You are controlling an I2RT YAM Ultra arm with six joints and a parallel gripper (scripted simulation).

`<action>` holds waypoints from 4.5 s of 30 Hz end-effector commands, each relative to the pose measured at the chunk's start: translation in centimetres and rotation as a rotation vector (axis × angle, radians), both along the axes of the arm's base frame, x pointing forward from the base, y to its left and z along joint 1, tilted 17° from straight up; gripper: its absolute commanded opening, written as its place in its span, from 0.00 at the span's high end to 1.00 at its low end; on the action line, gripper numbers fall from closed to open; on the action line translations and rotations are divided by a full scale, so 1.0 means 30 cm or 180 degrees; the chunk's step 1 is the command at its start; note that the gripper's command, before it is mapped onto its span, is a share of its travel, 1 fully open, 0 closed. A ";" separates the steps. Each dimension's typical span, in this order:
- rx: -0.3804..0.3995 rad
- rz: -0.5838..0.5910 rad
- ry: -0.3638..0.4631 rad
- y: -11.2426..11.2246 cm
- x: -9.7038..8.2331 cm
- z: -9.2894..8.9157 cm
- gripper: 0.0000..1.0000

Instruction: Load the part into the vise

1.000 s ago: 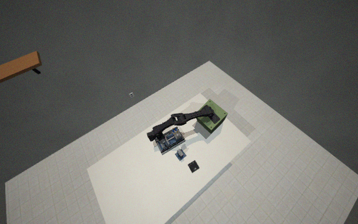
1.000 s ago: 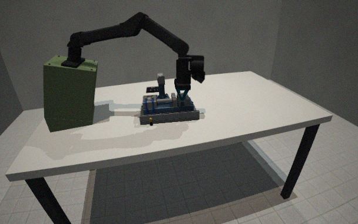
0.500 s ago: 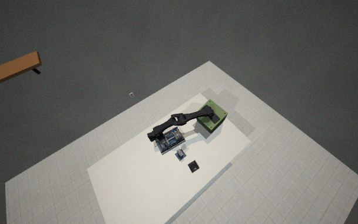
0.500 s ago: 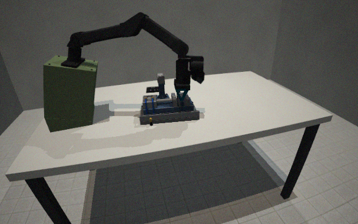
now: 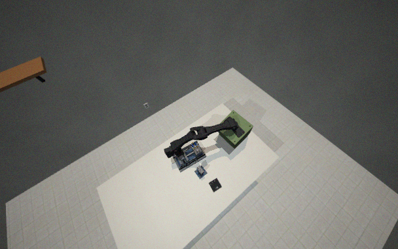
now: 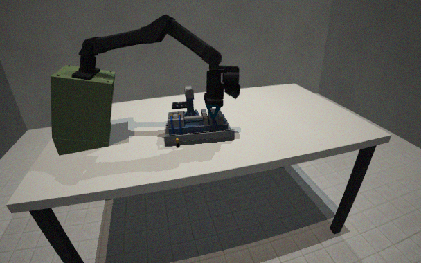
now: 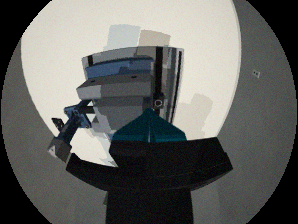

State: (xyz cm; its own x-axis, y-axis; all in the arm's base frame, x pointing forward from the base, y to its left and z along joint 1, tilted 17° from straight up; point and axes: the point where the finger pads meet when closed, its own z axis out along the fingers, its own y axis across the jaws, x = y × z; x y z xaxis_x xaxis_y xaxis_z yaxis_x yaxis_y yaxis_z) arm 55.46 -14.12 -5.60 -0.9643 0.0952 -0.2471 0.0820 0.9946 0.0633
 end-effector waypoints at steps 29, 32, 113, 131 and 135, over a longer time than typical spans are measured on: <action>-0.0053 0.0002 -0.0242 0.027 0.051 0.111 1.00; -0.0051 0.0004 -0.0243 0.031 0.051 0.111 1.00; -0.0039 0.0022 -0.0250 0.063 0.056 0.114 1.00; -0.0055 -0.0012 -0.0253 -0.015 0.046 0.135 1.00; -0.0022 -0.0012 -0.0142 -0.036 0.026 0.065 1.00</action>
State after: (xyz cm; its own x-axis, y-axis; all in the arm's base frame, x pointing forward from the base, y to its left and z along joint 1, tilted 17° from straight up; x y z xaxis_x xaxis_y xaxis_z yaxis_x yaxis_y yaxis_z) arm 55.62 -13.67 -5.13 -0.9618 0.0921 -0.2577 0.0791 0.9950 0.0605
